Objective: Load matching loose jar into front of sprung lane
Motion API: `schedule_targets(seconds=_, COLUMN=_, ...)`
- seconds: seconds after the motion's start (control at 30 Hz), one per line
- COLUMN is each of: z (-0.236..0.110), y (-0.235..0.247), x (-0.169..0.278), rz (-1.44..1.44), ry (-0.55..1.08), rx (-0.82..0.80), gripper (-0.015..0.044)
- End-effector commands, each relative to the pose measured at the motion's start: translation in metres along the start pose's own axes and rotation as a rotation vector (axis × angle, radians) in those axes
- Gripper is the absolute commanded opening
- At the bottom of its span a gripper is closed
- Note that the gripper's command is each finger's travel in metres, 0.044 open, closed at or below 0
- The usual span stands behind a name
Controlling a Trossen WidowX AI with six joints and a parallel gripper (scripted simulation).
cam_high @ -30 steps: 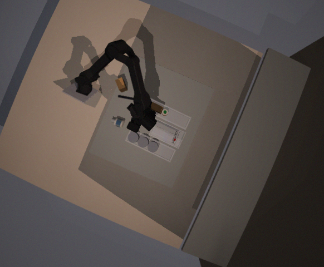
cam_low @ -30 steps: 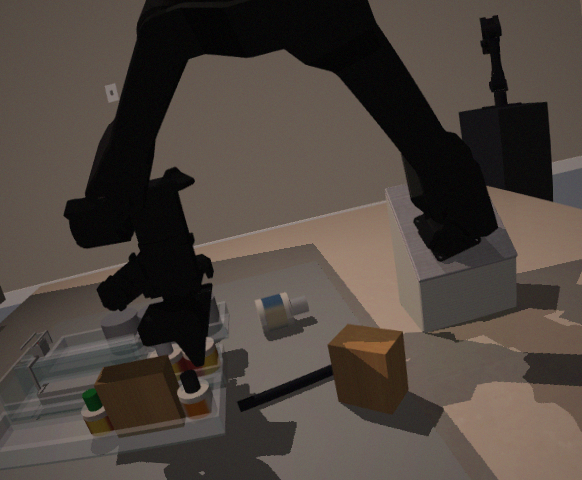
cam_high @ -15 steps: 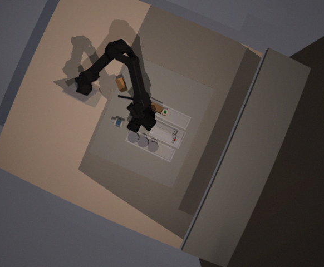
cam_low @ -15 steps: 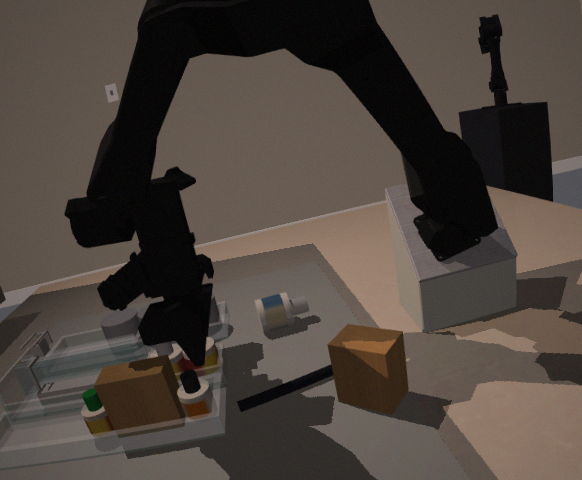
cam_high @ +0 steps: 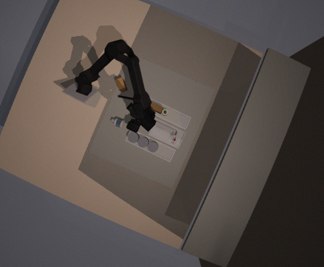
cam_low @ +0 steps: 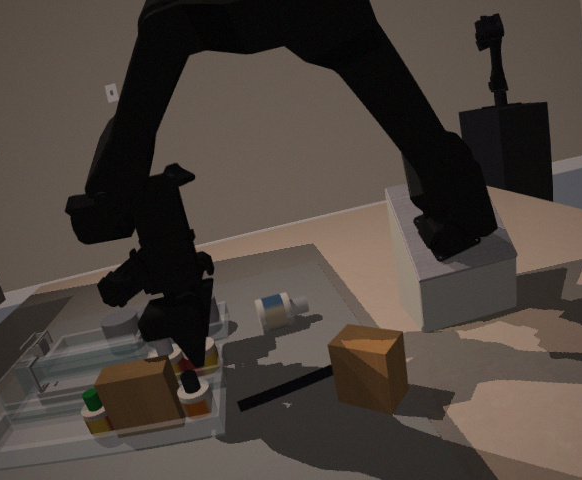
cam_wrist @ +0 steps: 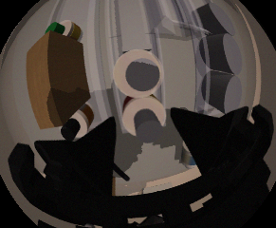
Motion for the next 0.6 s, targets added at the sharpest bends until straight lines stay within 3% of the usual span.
schedule_targets(seconds=0.0, z=-0.011, y=0.0, x=-0.001, rz=-0.005, ry=-0.003, rx=0.004, gripper=0.0295)
schedule_targets(seconds=0.57, z=-0.018, y=0.004, x=0.033, rz=-0.004, ry=-0.002, rx=0.004, gripper=0.0295)
Point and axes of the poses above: the point midway between the two fingers, 35 mm back from their tips, its own z axis out along the fingers, its own y axis across the jaws, x = y × z, the point moved 8 cm from there along -z, back along the fingers, and after that the axes turned 10 degrees about -z, right-handed, at the moved point
